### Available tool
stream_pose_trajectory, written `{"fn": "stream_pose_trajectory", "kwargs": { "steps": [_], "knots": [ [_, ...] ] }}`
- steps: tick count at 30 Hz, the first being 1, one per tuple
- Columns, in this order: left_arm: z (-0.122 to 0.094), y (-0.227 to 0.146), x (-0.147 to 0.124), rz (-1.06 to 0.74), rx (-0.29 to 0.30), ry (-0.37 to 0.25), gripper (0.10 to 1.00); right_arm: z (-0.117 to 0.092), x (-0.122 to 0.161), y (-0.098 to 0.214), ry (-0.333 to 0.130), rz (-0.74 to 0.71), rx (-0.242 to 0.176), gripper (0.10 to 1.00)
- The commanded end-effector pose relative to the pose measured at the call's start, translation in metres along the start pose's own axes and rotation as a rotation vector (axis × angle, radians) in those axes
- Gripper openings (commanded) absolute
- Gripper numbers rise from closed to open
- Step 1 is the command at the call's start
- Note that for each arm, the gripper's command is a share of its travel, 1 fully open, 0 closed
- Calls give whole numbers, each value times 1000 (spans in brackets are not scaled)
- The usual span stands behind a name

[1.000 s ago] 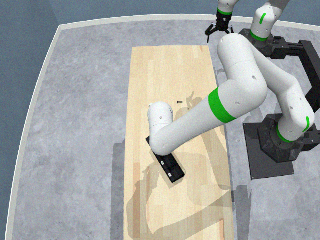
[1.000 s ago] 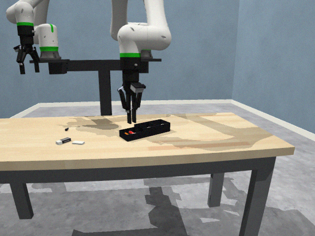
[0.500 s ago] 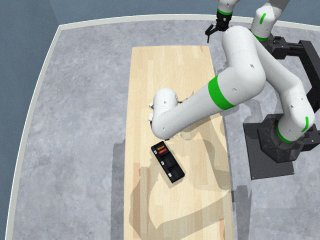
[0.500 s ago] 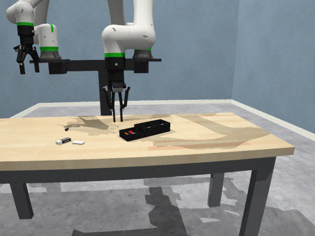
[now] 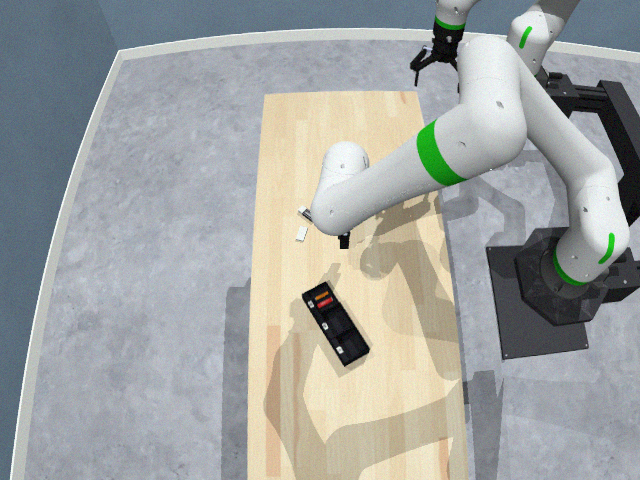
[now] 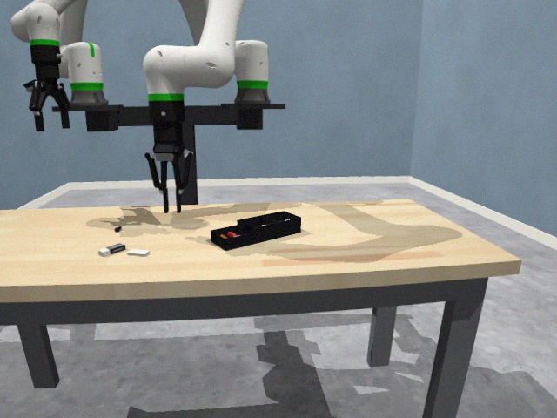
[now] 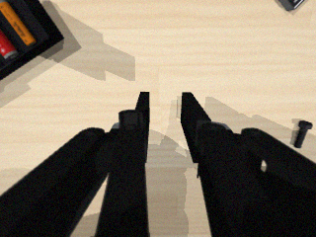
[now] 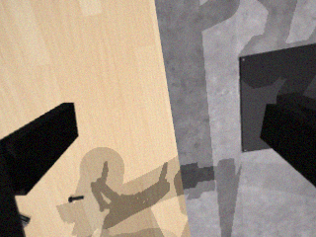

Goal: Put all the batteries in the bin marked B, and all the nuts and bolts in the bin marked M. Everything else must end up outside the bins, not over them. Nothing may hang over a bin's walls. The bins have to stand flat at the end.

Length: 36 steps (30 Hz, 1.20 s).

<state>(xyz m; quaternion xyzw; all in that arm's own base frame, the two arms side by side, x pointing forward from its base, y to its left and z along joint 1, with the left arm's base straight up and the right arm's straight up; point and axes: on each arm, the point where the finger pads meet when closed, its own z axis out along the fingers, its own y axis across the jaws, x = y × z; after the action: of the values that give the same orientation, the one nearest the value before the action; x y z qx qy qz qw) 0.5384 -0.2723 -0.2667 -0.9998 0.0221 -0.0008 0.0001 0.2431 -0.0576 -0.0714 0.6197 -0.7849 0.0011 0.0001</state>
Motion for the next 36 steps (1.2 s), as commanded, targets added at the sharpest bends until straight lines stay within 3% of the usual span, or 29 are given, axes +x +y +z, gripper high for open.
{"fn": "stream_pose_trajectory", "kwargs": {
  "steps": [1,4,19,25,36],
  "knots": [
    [-1,35,-9,-1,2,2,261,0,0,0,0,0,1,1000],
    [-1,43,-12,-1,1,2,261,0,0,0,0,0,1,1000],
    [-3,162,-51,-1,1,2,261,0,0,0,0,0,1,1000],
    [-3,184,-58,-1,1,2,261,0,0,0,0,0,1,1000],
    [-3,182,-57,-1,1,2,261,0,0,0,0,0,1,1000]
  ]
}}
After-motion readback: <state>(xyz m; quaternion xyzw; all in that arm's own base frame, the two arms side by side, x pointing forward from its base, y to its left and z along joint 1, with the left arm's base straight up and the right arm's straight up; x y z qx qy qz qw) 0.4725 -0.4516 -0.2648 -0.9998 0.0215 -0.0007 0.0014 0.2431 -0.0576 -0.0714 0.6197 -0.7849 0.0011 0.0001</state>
